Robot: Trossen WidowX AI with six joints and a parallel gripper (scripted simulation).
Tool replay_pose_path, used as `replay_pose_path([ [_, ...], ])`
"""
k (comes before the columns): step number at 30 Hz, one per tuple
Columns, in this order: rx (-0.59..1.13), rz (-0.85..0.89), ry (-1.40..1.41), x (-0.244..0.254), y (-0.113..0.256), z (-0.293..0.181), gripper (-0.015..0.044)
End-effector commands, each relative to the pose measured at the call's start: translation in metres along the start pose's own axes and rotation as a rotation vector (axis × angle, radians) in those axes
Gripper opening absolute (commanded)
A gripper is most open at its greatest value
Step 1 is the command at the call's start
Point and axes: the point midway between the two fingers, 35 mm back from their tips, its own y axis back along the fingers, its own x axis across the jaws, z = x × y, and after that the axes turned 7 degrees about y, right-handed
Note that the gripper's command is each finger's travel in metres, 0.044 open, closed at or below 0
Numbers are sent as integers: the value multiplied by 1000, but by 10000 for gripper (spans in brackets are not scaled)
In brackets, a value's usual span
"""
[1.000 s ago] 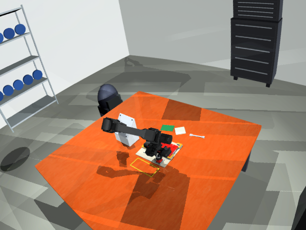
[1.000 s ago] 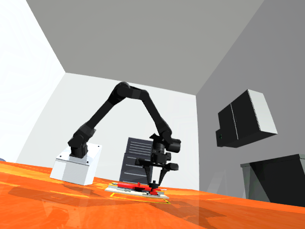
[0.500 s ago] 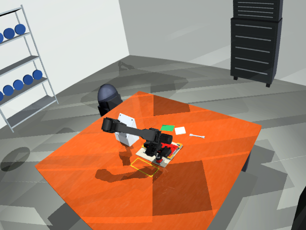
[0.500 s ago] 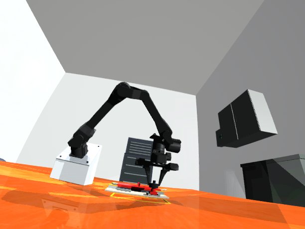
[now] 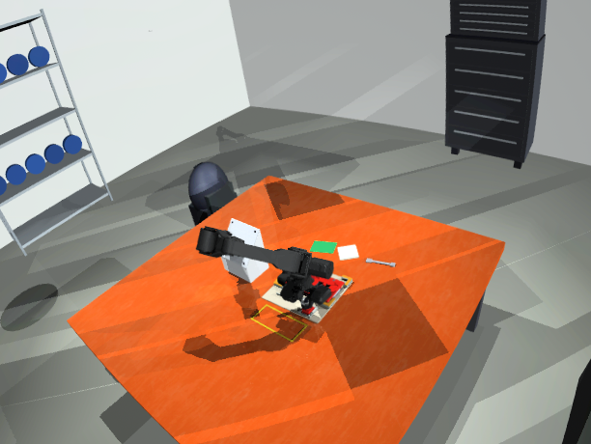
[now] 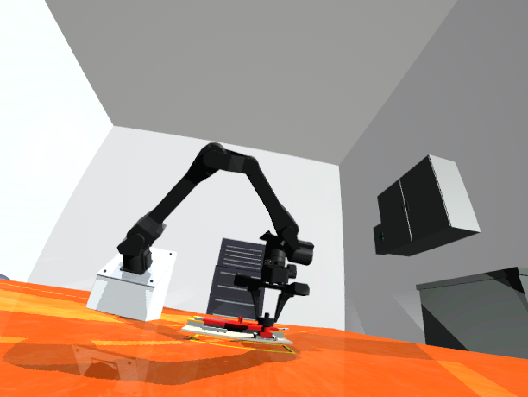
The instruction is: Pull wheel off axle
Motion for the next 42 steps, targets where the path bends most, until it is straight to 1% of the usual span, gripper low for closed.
replay_pose_path([
  [1,-5,20,28,-1,17,-3,0],
  [42,-7,23,30,-1,30,-3,0],
])
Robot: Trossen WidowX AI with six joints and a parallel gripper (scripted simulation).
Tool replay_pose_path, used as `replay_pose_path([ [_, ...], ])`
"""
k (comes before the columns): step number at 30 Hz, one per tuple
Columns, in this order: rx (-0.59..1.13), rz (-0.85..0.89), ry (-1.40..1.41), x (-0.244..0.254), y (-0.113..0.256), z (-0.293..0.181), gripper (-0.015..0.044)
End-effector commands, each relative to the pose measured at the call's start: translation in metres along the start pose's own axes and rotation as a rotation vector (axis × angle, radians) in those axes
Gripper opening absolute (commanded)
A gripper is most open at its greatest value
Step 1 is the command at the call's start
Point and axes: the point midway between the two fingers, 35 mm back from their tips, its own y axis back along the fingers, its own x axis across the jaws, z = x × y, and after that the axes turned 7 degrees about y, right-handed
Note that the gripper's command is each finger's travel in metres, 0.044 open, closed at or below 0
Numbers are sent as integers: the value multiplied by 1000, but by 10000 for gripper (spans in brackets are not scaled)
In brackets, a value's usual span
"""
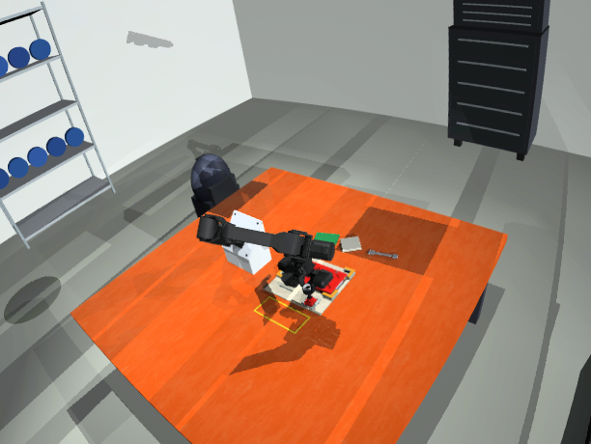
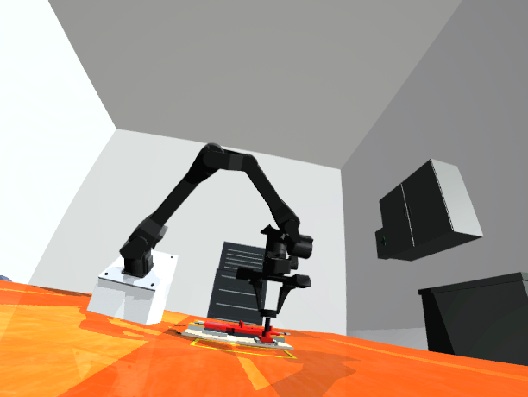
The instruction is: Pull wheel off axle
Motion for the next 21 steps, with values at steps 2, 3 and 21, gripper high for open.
replay_pose_path([
  [2,2,3,-2,0,3,0,0],
  [3,2,3,-2,0,5,0,0],
  [21,0,-2,5,-10,30,15,0],
])
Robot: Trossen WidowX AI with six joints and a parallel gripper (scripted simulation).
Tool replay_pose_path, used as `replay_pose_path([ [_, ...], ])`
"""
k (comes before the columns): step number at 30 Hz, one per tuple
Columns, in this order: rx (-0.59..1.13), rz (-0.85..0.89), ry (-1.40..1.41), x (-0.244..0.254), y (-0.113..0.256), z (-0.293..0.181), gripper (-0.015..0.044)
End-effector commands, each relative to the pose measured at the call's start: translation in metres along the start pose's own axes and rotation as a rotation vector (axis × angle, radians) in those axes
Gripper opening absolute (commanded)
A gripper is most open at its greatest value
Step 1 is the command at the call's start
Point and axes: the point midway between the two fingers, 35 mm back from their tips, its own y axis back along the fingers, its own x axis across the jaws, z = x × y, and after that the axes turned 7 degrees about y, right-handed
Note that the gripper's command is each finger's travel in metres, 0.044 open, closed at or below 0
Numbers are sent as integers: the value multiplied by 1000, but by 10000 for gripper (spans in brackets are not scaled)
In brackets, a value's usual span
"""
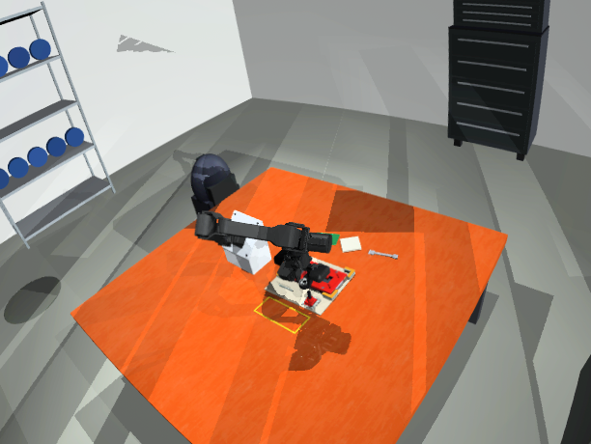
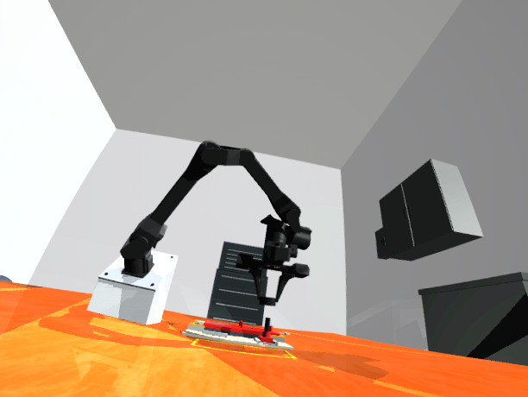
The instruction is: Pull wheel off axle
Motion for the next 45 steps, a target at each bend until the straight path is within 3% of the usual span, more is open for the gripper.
replay_pose_path([
  [1,0,7,-6,-6,3,13,0],
  [31,-1,10,-10,-62,8,79,0],
  [45,1,11,-10,-60,-28,79,0],
])
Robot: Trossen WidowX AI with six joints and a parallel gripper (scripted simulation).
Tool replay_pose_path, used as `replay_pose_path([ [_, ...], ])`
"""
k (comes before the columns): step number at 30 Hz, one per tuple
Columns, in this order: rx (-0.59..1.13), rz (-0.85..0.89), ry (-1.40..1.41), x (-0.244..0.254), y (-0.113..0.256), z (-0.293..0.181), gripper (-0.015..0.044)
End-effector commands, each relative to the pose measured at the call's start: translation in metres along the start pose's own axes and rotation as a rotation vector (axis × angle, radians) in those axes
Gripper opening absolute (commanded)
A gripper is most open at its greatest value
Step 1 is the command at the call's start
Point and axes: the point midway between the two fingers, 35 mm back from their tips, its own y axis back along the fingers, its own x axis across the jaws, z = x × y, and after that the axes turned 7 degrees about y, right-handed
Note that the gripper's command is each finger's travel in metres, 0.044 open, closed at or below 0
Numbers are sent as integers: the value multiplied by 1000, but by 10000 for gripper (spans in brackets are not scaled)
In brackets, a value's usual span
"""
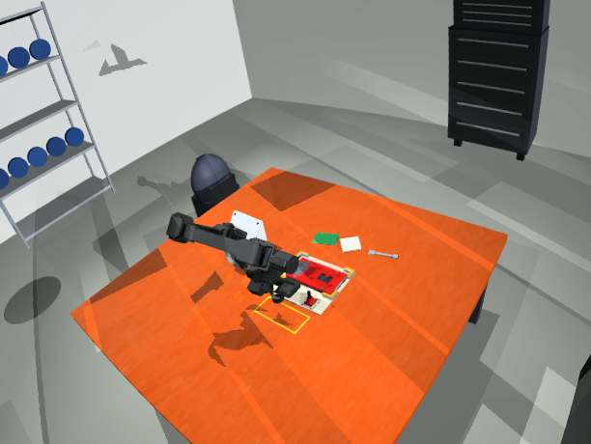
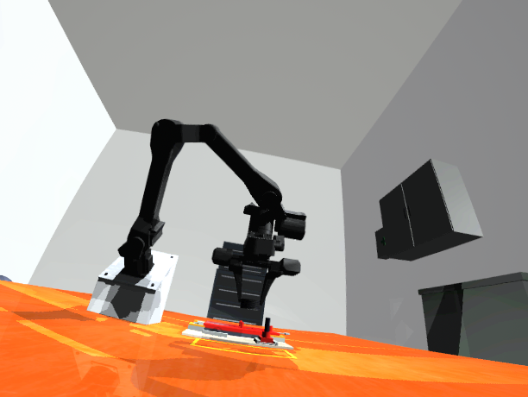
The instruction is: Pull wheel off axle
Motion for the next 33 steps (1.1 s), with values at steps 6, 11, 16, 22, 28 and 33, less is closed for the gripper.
replay_pose_path([
  [6,-1,-3,4,1,-45,0,0],
  [11,-6,-4,4,-1,-72,1,0],
  [16,-8,-4,4,-3,-79,1,0],
  [22,-8,-10,-1,-3,-75,3,131],
  [28,-8,-10,-1,-3,-73,2,289],
  [33,-4,-6,2,-1,-43,1,300],
])
